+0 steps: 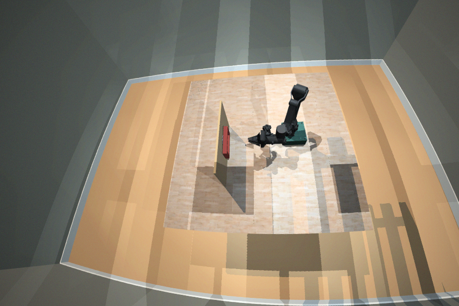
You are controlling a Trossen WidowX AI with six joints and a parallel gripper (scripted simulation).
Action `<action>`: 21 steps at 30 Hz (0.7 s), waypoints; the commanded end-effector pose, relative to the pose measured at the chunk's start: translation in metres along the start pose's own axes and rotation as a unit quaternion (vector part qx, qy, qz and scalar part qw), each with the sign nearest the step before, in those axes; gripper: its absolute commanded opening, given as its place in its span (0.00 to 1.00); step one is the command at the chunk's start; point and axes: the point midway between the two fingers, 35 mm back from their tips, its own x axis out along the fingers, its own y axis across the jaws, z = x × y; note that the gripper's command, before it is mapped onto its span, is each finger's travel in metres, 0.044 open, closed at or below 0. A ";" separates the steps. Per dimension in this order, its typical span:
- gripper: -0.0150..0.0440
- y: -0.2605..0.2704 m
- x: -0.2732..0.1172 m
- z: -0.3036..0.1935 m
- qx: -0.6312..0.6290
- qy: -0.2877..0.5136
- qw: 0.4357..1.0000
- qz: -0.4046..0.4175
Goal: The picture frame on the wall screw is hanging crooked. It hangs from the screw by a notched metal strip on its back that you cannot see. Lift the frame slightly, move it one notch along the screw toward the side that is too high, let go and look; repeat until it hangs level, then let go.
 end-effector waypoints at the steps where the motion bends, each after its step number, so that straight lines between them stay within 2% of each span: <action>1: 0.69 -0.016 0.019 0.008 0.042 0.000 0.999 -0.003; 21: 0.69 -0.018 0.024 0.013 0.045 0.000 0.999 -0.002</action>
